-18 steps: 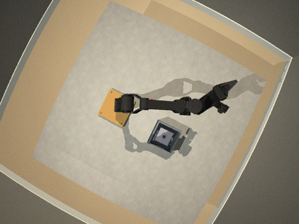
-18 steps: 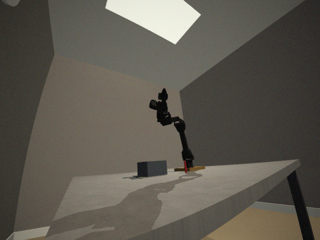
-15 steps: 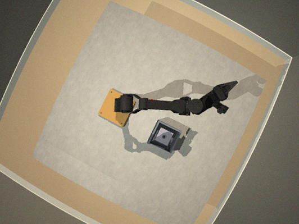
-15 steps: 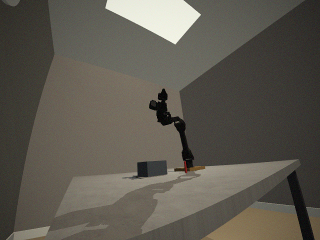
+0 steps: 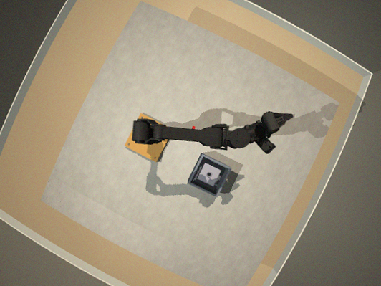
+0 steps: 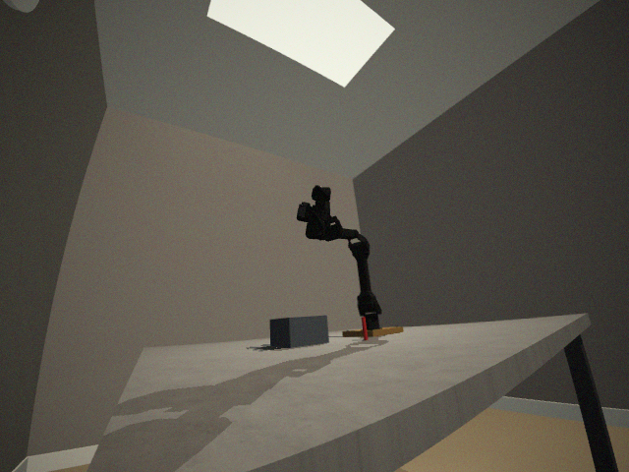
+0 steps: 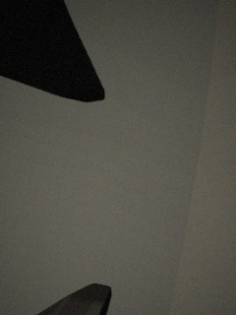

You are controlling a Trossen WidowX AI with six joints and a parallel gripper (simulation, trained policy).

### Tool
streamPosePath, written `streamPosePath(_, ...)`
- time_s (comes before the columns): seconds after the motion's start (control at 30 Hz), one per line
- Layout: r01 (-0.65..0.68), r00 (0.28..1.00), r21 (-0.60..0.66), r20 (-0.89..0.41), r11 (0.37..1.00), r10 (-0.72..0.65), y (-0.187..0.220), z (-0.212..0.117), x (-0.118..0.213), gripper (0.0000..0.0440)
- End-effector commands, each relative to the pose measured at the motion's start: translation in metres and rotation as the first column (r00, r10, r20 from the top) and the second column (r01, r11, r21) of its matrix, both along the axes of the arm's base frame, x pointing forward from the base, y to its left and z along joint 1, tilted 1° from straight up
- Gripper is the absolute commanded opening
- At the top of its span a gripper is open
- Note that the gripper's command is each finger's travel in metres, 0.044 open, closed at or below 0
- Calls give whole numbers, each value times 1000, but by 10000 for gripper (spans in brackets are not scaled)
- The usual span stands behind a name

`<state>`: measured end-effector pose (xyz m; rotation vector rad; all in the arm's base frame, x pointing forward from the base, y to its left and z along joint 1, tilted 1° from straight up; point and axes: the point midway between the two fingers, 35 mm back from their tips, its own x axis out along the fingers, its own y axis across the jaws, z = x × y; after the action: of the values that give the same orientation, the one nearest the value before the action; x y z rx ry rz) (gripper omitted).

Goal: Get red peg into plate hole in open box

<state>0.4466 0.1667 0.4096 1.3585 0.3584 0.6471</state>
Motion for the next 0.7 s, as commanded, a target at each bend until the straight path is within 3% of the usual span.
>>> streamPosePath(0.0, 47, 999, -53, -1, 997, -47, -9, -1, -8, 440)
streamPosePath(0.33, 162, 987, -239, 60, 957, -152, -28, 1, -35, 440)
streamPosePath(0.67, 261, 963, -424, 172, 867, -206, -38, 8, -60, 440)
